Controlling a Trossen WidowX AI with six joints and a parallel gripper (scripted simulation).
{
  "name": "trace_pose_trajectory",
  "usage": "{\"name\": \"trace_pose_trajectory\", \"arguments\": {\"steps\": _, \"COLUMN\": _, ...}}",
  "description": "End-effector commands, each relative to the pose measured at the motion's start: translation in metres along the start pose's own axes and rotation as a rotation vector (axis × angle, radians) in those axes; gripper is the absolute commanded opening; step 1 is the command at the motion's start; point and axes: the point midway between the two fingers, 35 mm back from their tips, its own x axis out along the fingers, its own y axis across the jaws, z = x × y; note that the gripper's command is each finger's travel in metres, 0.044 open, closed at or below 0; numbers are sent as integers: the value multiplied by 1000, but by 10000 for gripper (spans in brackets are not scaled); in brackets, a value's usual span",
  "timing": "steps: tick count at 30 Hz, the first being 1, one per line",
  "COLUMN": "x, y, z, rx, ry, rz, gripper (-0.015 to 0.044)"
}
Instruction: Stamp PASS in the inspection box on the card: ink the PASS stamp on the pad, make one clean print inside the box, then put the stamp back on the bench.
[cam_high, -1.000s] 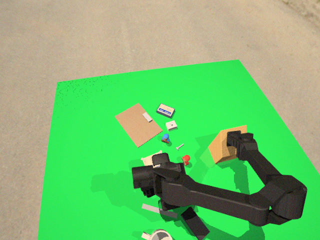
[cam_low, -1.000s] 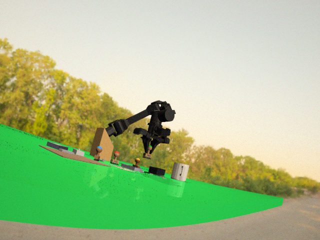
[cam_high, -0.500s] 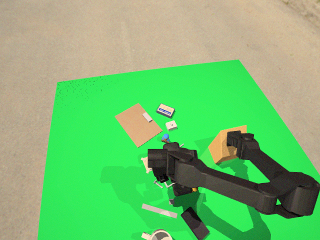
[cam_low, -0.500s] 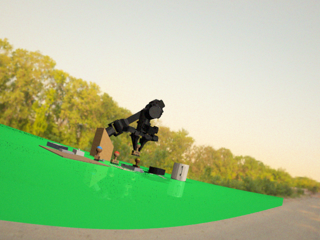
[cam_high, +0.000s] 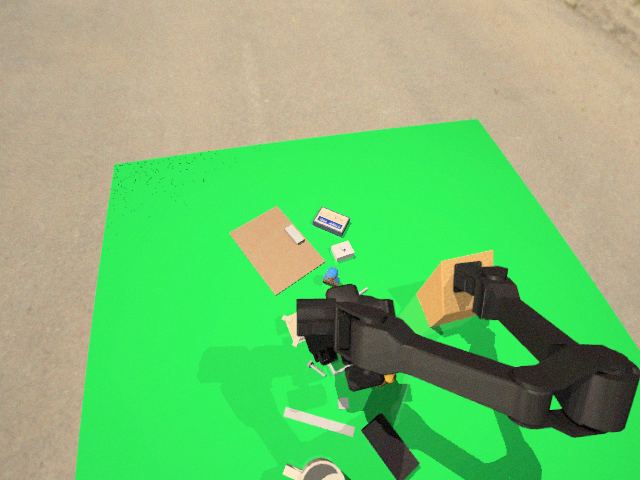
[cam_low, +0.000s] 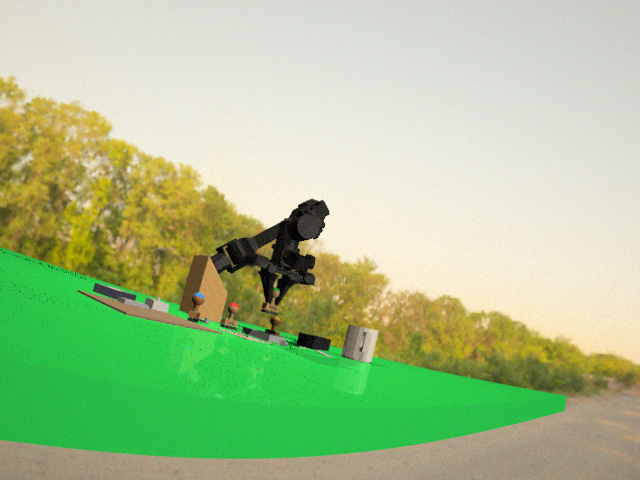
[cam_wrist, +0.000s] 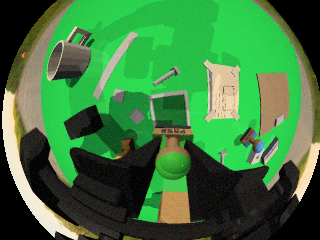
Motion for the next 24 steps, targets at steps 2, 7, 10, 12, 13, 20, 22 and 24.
{"name": "trace_pose_trajectory", "arguments": {"steps": 2, "x": 5, "y": 0, "z": -1, "rx": 1, "ry": 6, "rz": 0, "gripper": 0}}
{"name": "trace_pose_trajectory", "arguments": {"steps": 7, "x": 8, "y": 0, "z": -1, "rx": 1, "ry": 6, "rz": 0, "gripper": 0}}
{"name": "trace_pose_trajectory", "arguments": {"steps": 10, "x": 10, "y": 0, "z": -1, "rx": 1, "ry": 6, "rz": 0, "gripper": 0}}
{"name": "trace_pose_trajectory", "arguments": {"steps": 12, "x": 12, "y": 0, "z": -1, "rx": 1, "ry": 6, "rz": 0, "gripper": 0}}
{"name": "trace_pose_trajectory", "arguments": {"steps": 13, "x": 12, "y": 0, "z": -1, "rx": 1, "ry": 6, "rz": 0, "gripper": 0}}
{"name": "trace_pose_trajectory", "arguments": {"steps": 20, "x": 17, "y": 0, "z": -1, "rx": 0, "ry": 6, "rz": 0, "gripper": 0}}
{"name": "trace_pose_trajectory", "arguments": {"steps": 22, "x": 18, "y": 0, "z": -1, "rx": 0, "ry": 6, "rz": 0, "gripper": 0}}
{"name": "trace_pose_trajectory", "arguments": {"steps": 24, "x": 20, "y": 0, "z": -1, "rx": 0, "ry": 6, "rz": 0, "gripper": 0}}
